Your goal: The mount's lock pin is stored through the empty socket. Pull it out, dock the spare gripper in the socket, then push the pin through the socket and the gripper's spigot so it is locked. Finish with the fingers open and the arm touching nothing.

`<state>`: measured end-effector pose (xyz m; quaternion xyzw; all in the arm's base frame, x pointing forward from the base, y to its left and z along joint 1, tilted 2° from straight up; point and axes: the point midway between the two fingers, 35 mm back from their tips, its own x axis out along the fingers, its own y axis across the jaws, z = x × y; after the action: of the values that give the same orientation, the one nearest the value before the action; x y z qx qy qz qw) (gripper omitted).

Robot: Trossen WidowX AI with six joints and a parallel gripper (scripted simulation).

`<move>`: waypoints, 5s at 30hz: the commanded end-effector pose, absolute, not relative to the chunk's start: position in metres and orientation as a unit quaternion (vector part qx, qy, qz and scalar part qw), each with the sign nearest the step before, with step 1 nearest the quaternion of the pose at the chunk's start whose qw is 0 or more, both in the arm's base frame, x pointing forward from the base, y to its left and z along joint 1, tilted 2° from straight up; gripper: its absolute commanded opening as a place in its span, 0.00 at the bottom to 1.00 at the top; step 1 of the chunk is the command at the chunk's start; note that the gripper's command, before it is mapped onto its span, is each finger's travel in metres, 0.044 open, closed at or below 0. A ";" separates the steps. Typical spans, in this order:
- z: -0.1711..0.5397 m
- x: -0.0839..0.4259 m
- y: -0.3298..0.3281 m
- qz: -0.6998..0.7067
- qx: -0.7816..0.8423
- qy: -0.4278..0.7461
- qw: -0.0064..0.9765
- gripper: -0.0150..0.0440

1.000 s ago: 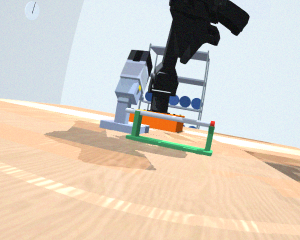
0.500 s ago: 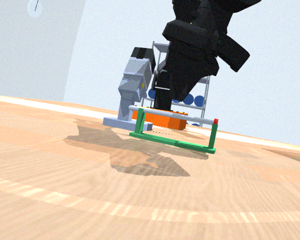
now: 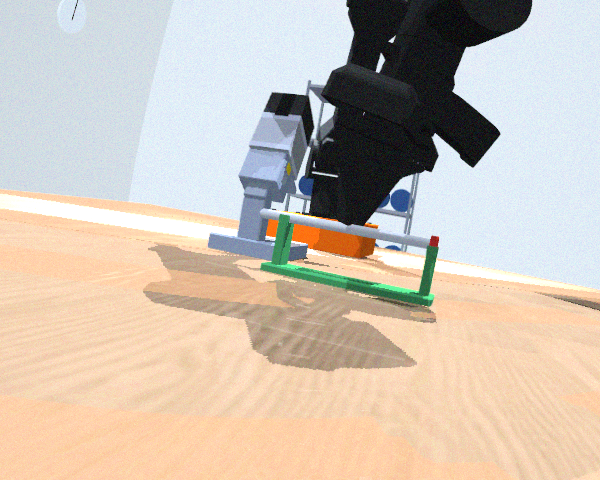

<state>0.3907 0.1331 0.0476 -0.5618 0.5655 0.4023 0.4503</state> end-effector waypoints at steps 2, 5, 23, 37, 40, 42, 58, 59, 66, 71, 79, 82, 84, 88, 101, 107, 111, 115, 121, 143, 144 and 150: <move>0.039 0.391 0.133 0.404 -0.562 0.565 0.450 0.56; 0.034 0.391 0.133 0.404 -0.562 0.565 0.450 0.56; 0.011 0.390 0.132 0.404 -0.562 0.565 0.450 0.56; 0.011 0.390 0.132 0.404 -0.562 0.565 0.450 0.25; 0.011 0.390 0.132 0.404 -0.562 0.565 0.450 0.25; 0.014 0.390 0.132 0.404 -0.562 0.565 0.450 0.25; 0.063 0.389 0.133 0.404 -0.562 0.565 0.450 0.25; 0.066 0.388 0.133 0.404 -0.562 0.565 0.450 0.25; 0.081 0.387 0.133 0.404 -0.562 0.565 0.450 0.25; 0.074 0.387 0.132 0.404 -0.562 0.566 0.447 0.25; 0.074 0.385 0.132 0.410 -0.568 0.560 0.442 0.25; 0.076 0.378 0.133 0.411 -0.569 0.559 0.441 0.25; 0.078 0.373 0.134 0.412 -0.570 0.558 0.440 0.25; 0.080 0.362 0.134 0.414 -0.572 0.556 0.438 0.25; 0.087 0.328 0.135 0.421 -0.579 0.549 0.432 0.25; 0.089 0.311 0.133 0.424 -0.582 0.546 0.429 0.25; 0.090 0.300 0.132 0.426 -0.584 0.544 0.427 0.25; 0.090 0.289 0.130 0.428 -0.586 0.542 0.425 0.25; 0.086 0.285 0.130 0.429 -0.586 0.541 0.424 0.25; 0.042 0.286 0.123 0.433 -0.585 0.541 0.422 0.25; 0.042 0.286 0.122 0.433 -0.585 0.541 0.422 0.25; 0.041 0.287 0.118 0.434 -0.584 0.542 0.421 0.25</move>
<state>0.2861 0.1200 0.0402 -0.5849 0.5433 0.4326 0.4190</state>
